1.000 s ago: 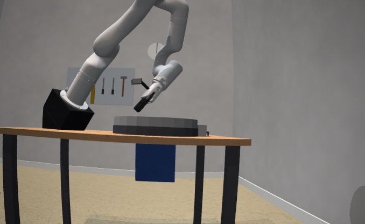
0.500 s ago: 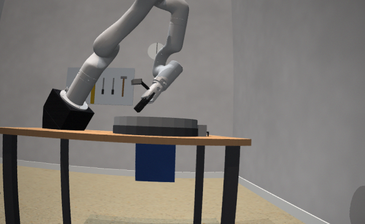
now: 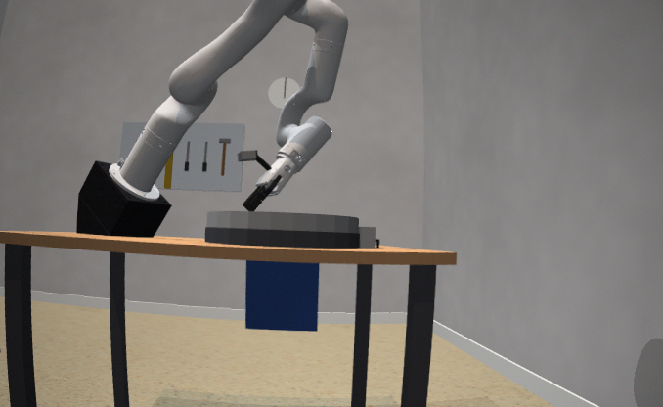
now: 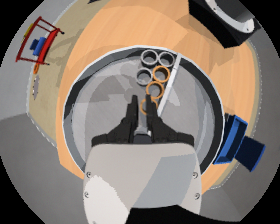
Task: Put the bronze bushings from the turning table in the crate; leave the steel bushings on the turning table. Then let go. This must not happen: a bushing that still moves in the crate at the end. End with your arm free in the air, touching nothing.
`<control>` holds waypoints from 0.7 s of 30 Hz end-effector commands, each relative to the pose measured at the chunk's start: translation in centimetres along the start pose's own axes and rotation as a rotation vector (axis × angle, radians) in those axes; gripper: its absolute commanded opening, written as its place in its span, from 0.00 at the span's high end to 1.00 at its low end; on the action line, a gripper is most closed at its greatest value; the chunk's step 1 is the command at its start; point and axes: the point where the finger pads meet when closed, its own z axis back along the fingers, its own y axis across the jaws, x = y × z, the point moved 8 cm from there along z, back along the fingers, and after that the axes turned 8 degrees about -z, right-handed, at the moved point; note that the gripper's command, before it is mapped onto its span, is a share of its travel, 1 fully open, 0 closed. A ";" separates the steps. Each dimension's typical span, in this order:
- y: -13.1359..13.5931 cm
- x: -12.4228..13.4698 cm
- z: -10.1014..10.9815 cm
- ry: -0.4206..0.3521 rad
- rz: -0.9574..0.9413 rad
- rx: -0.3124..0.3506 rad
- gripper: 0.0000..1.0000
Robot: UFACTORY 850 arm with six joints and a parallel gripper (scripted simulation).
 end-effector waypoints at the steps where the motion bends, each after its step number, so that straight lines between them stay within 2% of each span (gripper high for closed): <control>1: 0.0 0.0 0.0 -0.001 0.000 0.000 0.87; 21: 0.0 0.4 -0.4 -0.001 0.000 0.000 0.87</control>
